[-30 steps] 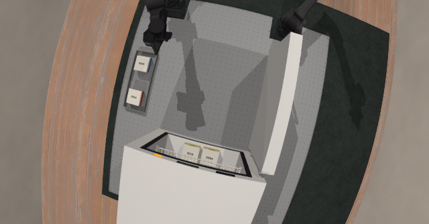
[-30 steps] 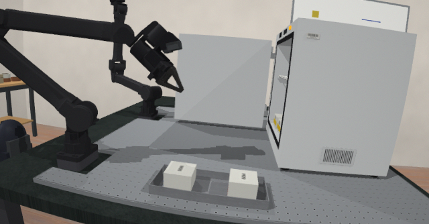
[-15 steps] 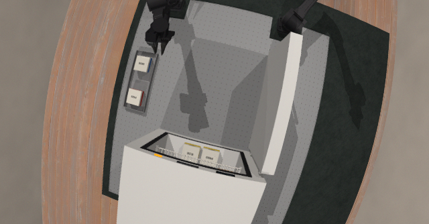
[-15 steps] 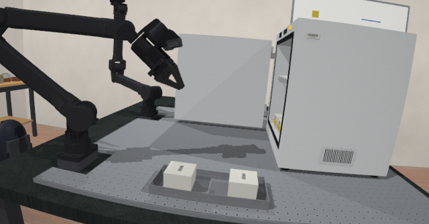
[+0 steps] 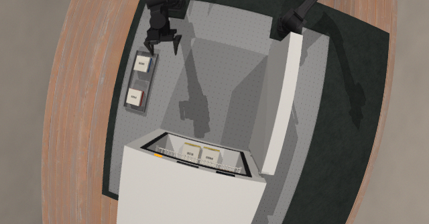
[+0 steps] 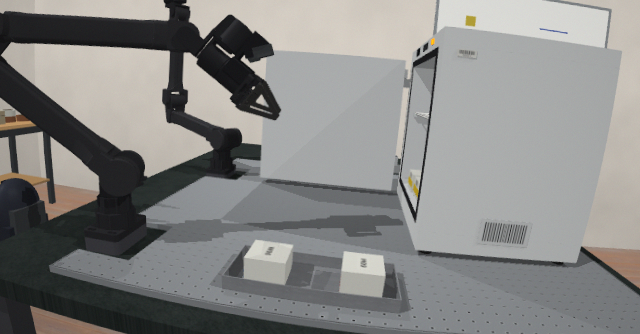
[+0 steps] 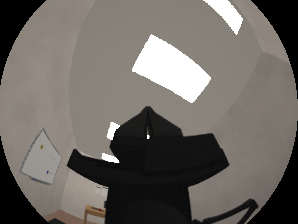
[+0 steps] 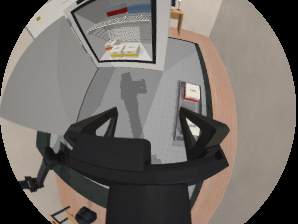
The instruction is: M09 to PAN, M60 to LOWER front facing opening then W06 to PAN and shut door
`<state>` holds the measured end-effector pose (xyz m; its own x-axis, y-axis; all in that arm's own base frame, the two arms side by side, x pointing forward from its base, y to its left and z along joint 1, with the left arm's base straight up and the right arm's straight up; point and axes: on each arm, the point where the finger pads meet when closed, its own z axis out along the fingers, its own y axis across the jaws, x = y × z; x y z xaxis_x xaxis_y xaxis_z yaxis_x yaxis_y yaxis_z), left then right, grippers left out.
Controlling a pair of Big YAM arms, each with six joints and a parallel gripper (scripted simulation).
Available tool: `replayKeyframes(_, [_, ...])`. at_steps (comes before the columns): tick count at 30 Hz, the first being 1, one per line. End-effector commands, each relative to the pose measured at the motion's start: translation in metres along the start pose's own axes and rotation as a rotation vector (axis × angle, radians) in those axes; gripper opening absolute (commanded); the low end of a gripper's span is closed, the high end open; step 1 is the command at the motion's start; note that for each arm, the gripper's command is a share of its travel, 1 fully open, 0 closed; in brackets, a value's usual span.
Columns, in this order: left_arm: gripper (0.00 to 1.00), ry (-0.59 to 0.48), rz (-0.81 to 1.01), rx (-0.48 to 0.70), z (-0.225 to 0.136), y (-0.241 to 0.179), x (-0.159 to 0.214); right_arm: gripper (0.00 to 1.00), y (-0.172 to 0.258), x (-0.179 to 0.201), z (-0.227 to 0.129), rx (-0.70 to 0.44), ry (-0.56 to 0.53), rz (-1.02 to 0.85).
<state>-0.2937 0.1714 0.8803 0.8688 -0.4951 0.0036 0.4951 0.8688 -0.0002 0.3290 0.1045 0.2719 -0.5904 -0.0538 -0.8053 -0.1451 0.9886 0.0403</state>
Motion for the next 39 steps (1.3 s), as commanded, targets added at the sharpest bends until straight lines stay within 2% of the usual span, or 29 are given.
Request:
replayKeyframes(1, [0.0, 0.033, -0.011, 0.0, 0.004, 0.0, 0.017, 1.0, 0.014, -0.049, -0.01, -0.033, -0.083, -0.033])
replayKeyframes(2, [0.0, 0.033, -0.011, 0.0, 0.004, 0.0, 0.017, 1.0, 0.01, -0.049, -0.01, -0.023, -0.084, -0.027])
replayKeyframes(6, [0.0, 0.033, -0.011, 0.0, 0.004, 0.0, 0.017, 1.0, 0.027, -0.073, -0.013, -0.182, -0.14, -0.141])
replayKeyframes(8, [0.0, 0.033, -0.011, 0.0, 0.004, 0.0, 0.017, 1.0, 0.047, -0.083, -0.016, -0.217, -0.144, -0.161])
replayKeyframes(12, [0.0, 0.033, -0.011, 0.0, 0.004, 0.0, 0.017, 1.0, 0.048, -0.084, -0.017, -0.217, -0.144, -0.16])
replayKeyframes(16, [0.0, 0.033, -0.011, 0.0, 0.004, 0.0, 0.017, 1.0, 0.061, -0.108, -0.018, -0.366, -0.199, -0.269])
replayKeyframes(22, [0.0, 0.033, -0.011, 0.0, 0.004, 0.0, 0.017, 1.0, 0.082, -0.118, -0.022, -0.399, -0.201, -0.287])
replayKeyframes(26, [0.0, 0.033, -0.011, 0.0, 0.004, 0.0, 0.017, 1.0, 0.096, -0.142, -0.022, -0.551, -0.257, -0.396])
replayKeyframes(28, [0.0, 0.033, -0.011, 0.0, 0.004, 0.0, 0.017, 1.0, 0.116, -0.15, -0.026, -0.586, -0.261, -0.415])
replayKeyframes(39, [0.0, 0.033, -0.011, 0.0, 0.004, 0.0, 0.017, 1.0, 0.11, -0.135, -0.02, -0.576, -0.222, -0.394])
